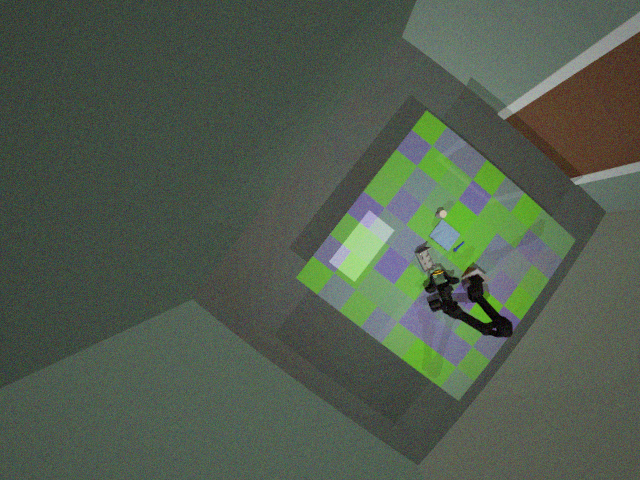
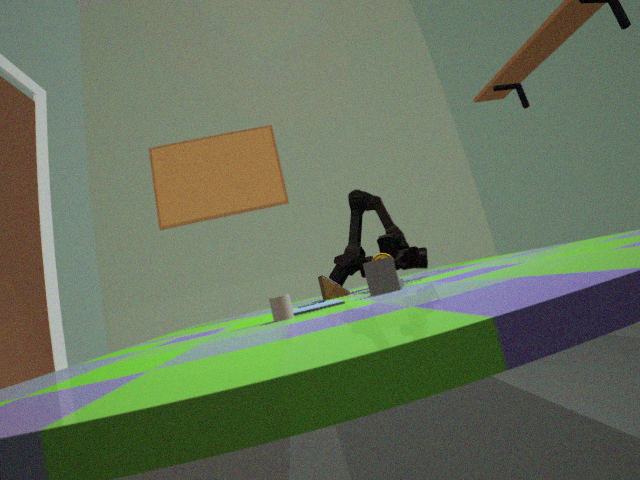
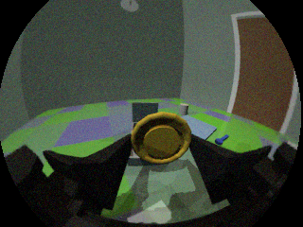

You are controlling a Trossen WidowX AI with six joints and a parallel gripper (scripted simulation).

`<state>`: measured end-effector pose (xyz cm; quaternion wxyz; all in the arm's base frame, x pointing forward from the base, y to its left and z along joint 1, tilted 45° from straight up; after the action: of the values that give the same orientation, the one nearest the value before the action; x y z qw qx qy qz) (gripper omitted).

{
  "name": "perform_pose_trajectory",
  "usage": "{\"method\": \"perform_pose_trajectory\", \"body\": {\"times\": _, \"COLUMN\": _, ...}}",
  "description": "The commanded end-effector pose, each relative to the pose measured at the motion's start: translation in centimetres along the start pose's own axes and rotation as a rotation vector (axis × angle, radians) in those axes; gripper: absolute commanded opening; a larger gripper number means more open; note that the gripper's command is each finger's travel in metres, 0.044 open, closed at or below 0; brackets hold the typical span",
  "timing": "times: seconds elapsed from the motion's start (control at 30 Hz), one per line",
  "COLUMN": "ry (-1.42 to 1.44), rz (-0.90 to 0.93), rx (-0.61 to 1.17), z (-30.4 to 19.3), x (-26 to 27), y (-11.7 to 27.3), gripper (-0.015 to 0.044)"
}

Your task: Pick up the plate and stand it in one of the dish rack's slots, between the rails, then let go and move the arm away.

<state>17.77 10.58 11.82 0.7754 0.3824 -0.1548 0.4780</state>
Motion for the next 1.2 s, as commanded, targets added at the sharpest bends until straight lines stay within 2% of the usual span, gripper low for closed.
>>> {"method": "perform_pose_trajectory", "body": {"times": 0.0, "ry": -0.02, "rz": 0.074, "rx": -0.036, "z": -0.1, "x": 0.1, "y": 0.7, "gripper": 0.0}}
{"method": "perform_pose_trajectory", "body": {"times": 0.13, "ry": -0.036, "rz": 0.134, "rx": -0.057, "z": -0.2, "x": 0.1, "y": 1.3, "gripper": 0.0}}
{"method": "perform_pose_trajectory", "body": {"times": 0.47, "ry": -0.037, "rz": 0.136, "rx": -0.058, "z": -0.2, "x": 0.1, "y": 1.3, "gripper": 0.0}}
{"method": "perform_pose_trajectory", "body": {"times": 1.17, "ry": -0.038, "rz": 0.131, "rx": -0.056, "z": 0.0, "x": 0.6, "y": -1.4, "gripper": 0.0}}
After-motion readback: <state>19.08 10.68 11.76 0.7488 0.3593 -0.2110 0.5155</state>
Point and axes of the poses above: the point midway between the two fingers, 35 mm back from their tips, its own y axis back along the fingers, its own x axis across the jaws, z = x × y, the point moved 3 cm from there along y, back along the fingers, and after that the axes turned 4 degrees about -y, right-handed, at the moved point
